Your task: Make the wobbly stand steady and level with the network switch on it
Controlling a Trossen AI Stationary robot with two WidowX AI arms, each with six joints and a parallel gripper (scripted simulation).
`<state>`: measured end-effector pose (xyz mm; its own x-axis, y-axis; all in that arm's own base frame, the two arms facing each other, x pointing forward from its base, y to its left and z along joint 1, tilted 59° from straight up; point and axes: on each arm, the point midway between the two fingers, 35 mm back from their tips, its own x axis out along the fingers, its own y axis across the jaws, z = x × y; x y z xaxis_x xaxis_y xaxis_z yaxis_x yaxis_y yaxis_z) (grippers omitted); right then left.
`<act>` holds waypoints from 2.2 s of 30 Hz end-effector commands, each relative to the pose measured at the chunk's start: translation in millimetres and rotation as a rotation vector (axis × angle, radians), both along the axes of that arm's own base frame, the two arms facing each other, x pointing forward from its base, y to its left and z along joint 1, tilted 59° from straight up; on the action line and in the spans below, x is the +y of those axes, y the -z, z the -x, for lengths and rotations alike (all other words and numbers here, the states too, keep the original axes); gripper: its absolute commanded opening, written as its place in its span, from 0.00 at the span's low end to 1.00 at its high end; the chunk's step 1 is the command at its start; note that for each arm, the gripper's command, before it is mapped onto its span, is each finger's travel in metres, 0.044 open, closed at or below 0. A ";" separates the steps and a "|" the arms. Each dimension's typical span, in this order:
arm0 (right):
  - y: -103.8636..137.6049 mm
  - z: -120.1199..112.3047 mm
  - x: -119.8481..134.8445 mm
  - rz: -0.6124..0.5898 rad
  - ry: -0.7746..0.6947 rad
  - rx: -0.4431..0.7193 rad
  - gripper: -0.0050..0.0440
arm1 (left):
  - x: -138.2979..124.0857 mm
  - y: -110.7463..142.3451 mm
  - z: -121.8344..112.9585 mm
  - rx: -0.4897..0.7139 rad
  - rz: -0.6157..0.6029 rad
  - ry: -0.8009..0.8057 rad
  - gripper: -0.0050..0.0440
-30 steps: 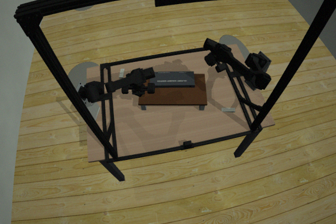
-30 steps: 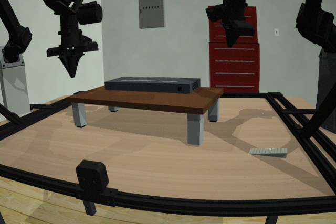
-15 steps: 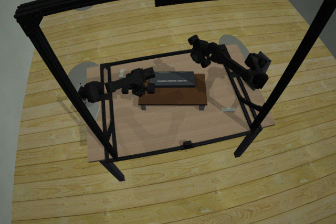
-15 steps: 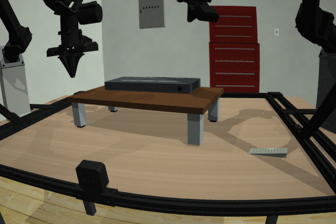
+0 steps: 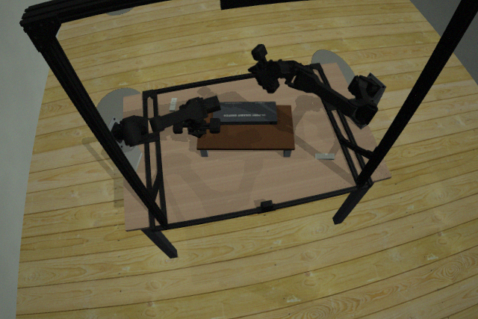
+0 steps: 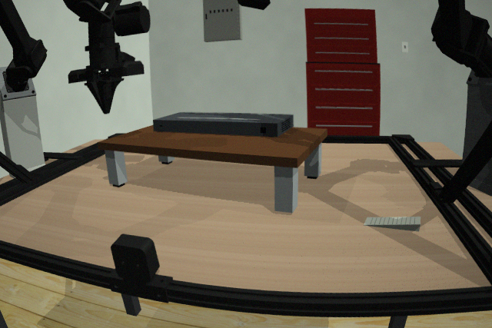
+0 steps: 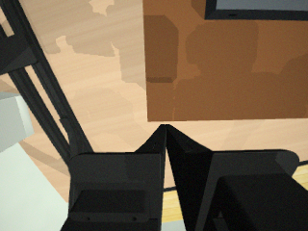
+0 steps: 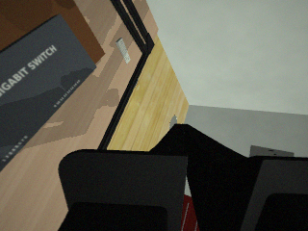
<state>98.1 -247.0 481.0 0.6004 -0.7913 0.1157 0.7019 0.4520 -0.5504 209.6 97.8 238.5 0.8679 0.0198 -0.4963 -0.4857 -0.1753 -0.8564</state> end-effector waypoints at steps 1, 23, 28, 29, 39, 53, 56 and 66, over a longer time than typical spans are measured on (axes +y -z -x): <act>-53.2 5.7 -7.6 0.126 0.053 -0.067 0.10 | 0.0 0.0 0.0 0.000 0.000 0.000 0.10; -192.8 32.3 47.2 0.546 0.116 -0.325 0.10 | 0.0 0.0 0.0 0.000 0.000 0.000 0.10; -238.9 46.0 91.4 0.732 0.105 -0.452 0.10 | 0.0 0.0 0.0 0.000 0.000 0.000 0.10; -249.3 49.3 100.1 0.773 0.100 -0.485 0.10 | 0.0 0.0 0.0 0.000 0.000 0.000 0.10; -291.8 66.8 148.4 0.976 0.052 -0.659 0.10 | 0.0 0.0 0.0 0.000 0.000 0.000 0.10; -322.5 96.0 227.5 1.270 -0.092 -0.926 0.10 | 0.0 0.0 0.0 0.000 0.000 0.000 0.10; -322.5 96.0 227.5 1.270 -0.092 -0.926 0.10 | 0.0 0.0 0.0 0.000 0.000 0.000 0.10; -321.2 91.7 228.6 1.172 -0.243 -1.044 0.10 | 0.0 0.0 0.0 0.000 0.000 0.000 0.10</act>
<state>5.4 -16.5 799.9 -0.0172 0.1274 0.9917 0.9760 0.2176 -0.0110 209.6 97.8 238.5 0.8679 0.0198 -0.4963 -0.4857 -0.1753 -0.8564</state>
